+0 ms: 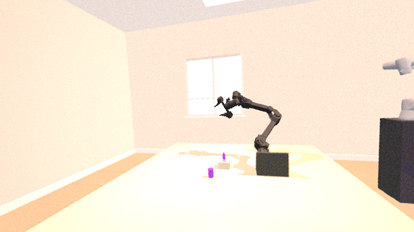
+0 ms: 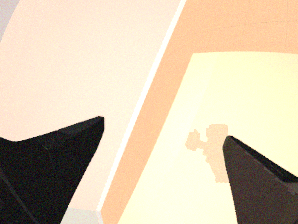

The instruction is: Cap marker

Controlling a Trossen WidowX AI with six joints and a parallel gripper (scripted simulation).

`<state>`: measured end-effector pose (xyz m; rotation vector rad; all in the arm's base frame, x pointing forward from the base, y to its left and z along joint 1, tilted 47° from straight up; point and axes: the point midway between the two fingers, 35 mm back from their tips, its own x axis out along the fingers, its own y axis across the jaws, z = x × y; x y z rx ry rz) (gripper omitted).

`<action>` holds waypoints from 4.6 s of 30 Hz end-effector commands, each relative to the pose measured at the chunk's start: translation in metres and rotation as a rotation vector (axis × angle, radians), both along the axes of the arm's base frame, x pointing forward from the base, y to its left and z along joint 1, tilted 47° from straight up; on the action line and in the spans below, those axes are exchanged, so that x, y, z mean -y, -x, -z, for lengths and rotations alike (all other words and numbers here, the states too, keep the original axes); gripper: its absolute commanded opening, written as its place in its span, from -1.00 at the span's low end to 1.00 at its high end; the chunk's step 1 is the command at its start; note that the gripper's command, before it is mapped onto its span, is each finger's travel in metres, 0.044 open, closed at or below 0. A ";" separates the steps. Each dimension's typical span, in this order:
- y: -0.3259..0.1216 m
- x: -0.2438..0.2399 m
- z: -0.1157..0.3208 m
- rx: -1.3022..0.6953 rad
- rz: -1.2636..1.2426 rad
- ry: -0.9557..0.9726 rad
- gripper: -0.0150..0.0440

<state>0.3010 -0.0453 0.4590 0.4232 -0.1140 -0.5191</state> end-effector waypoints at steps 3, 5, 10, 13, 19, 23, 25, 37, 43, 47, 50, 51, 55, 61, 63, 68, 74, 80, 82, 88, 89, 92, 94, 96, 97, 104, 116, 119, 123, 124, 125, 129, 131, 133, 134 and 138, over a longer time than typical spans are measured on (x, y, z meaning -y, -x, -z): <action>-0.007 -0.006 0.007 -0.041 -0.016 0.024 0.60; -0.020 -0.016 0.021 -0.113 -0.046 0.068 0.42; -0.051 -0.044 0.062 -0.320 -0.127 0.196 0.38; -0.074 -0.066 0.104 -0.515 -0.192 0.315 0.38; -0.100 -0.109 0.196 -0.906 -0.354 0.581 0.38; -0.102 -0.135 0.262 -1.184 -0.489 0.781 0.38; -0.098 -0.146 0.296 -1.325 -0.565 0.886 0.38; -0.017 -0.176 0.469 -2.203 -1.149 1.531 0.38; -0.003 -0.173 0.482 -2.315 -1.235 1.601 0.38; -0.004 -0.165 0.490 -2.315 -1.235 1.601 0.38; -0.004 -0.148 0.507 -2.316 -1.233 1.602 0.38; -0.004 -0.148 0.507 -2.316 -1.233 1.602 0.38; -0.004 -0.145 0.510 -2.316 -1.233 1.602 0.38; -0.004 -0.136 0.519 -2.316 -1.233 1.602 0.38; -0.004 -0.133 0.521 -2.316 -1.233 1.602 0.38; -0.005 -0.128 0.527 -2.316 -1.233 1.602 0.38; -0.005 -0.120 0.534 -2.316 -1.232 1.602 0.38; -0.005 -0.113 0.540 -2.316 -1.232 1.603 0.38; -0.005 -0.111 0.542 -2.316 -1.232 1.603 0.38; -0.005 -0.104 0.549 -2.317 -1.231 1.603 0.38; -0.005 -0.103 0.550 -2.318 -1.230 1.603 0.38; -0.004 -0.099 0.553 -2.318 -1.230 1.603 0.38; -0.004 -0.099 0.553 -2.318 -1.230 1.603 0.38; -0.004 -0.099 0.553 -2.318 -1.230 1.603 0.20; -0.004 -0.099 0.553 -2.318 -1.230 1.603 0.11; -0.004 -0.099 0.553 -2.318 -1.230 1.603 -0.11; -0.004 -0.116 0.538 -2.316 -1.233 1.603 -0.49; -0.004 -0.124 0.531 -2.315 -1.233 1.602 -0.49; -0.004 -0.133 0.522 -2.315 -1.233 1.602 -0.49; -0.003 -0.135 0.520 -2.315 -1.233 1.602 -0.49; -0.003 -0.137 0.518 -2.315 -1.233 1.602 -0.49; -0.002 -0.143 0.512 -2.316 -1.233 1.602 -0.49; -0.002 -0.143 0.510 -2.316 -1.233 1.602 -0.49; -0.001 -0.141 0.504 -2.316 -1.233 1.602 -0.49; -0.001 -0.140 0.501 -2.316 -1.233 1.602 -0.49; 0.002 -0.136 0.489 -2.317 -1.234 1.602 -0.49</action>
